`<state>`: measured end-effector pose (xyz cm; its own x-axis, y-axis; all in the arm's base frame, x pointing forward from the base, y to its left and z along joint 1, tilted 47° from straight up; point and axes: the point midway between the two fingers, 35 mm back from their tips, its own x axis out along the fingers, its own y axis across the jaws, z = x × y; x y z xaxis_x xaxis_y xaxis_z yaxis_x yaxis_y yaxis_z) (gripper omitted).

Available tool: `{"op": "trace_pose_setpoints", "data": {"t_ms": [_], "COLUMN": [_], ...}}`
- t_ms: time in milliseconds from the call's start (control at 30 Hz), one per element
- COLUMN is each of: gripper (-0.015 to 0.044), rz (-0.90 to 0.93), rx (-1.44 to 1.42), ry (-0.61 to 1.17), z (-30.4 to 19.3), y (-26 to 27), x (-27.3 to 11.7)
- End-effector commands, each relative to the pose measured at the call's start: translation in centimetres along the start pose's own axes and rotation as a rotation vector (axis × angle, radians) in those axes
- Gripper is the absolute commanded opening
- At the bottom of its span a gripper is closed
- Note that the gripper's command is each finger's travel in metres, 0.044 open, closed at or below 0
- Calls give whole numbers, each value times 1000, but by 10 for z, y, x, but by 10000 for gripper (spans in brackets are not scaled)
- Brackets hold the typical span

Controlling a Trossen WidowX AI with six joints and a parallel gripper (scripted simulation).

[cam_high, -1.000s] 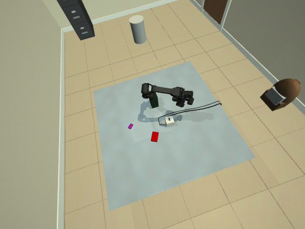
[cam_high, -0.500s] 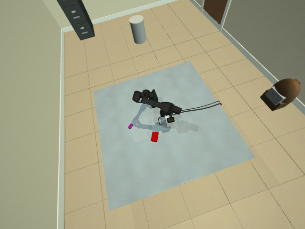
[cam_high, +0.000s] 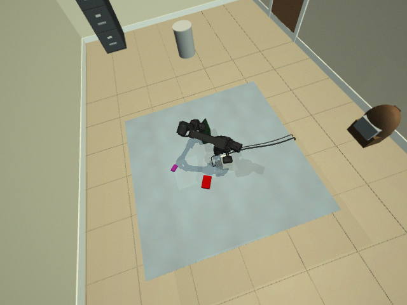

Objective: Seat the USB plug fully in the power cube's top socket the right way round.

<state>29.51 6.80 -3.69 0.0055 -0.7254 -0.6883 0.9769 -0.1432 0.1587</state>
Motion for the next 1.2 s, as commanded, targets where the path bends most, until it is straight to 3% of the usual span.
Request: {"op": "trace_pose_setpoints", "data": {"t_ms": [0, 800, 1167], "gripper": [440, 440, 151], "rz": [-2, -1, -1], "rx": [-4, -4, 1], "ry": [-5, -6, -2], "z": [1, 3, 2], "y": [0, 0, 0], "x": [5, 26, 24]}}
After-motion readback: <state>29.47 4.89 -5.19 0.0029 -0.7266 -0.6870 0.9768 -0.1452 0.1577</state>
